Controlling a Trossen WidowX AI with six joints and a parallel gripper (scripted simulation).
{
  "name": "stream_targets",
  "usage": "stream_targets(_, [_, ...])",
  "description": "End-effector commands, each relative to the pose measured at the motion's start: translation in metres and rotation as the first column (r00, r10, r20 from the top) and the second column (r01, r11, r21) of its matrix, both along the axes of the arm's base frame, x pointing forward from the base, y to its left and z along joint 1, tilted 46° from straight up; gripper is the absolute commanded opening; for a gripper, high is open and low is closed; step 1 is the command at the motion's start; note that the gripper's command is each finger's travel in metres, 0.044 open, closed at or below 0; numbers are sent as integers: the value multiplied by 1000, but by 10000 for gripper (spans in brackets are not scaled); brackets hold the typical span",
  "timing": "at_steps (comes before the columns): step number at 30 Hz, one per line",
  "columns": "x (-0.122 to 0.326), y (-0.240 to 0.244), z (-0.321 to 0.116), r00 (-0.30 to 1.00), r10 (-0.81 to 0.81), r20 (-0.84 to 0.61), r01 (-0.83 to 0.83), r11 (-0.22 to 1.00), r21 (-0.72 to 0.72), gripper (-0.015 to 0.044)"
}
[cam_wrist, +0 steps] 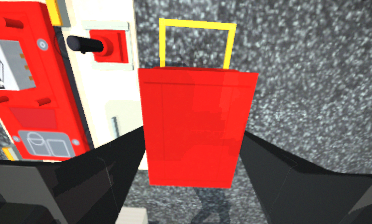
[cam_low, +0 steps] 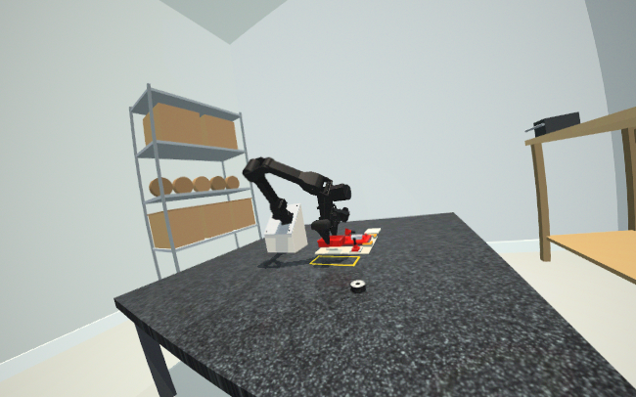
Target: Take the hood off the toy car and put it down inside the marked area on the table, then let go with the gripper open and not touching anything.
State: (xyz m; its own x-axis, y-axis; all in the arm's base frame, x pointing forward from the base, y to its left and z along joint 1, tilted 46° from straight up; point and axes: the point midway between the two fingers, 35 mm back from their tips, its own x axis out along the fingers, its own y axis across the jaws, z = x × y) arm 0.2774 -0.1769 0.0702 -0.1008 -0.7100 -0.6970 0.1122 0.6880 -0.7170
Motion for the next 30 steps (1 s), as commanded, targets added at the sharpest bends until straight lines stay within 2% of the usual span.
stream_targets(1, [0, -1, -3, 1000, 5, -3, -5, 1000, 3, 0])
stream_targets(30, [-3, -19, -20, 1000, 5, -3, -5, 1000, 1, 0])
